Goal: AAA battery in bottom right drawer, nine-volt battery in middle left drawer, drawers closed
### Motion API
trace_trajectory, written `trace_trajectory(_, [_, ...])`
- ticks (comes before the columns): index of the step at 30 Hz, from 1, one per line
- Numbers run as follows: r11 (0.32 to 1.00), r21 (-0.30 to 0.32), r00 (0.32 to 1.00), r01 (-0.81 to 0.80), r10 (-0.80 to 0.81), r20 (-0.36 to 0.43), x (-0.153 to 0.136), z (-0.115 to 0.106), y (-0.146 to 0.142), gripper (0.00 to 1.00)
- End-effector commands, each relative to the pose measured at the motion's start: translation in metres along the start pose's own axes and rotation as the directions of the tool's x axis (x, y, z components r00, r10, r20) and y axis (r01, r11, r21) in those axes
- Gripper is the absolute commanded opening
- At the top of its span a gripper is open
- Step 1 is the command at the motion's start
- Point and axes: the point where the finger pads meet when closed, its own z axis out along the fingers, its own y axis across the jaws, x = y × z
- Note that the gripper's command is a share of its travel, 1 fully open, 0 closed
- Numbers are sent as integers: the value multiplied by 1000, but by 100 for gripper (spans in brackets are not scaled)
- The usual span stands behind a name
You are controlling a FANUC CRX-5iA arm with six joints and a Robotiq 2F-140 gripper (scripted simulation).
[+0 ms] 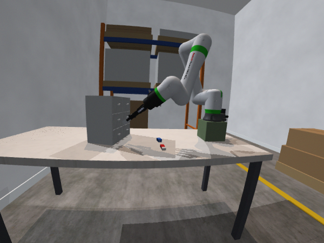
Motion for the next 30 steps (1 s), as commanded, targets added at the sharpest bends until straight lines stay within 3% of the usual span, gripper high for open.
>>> trace_trajectory(1, [986,-126,968,-111,136,213,0,0,0,20])
trace_trajectory(30, [984,-134,964,-116,144,224,-9,-2,4,20])
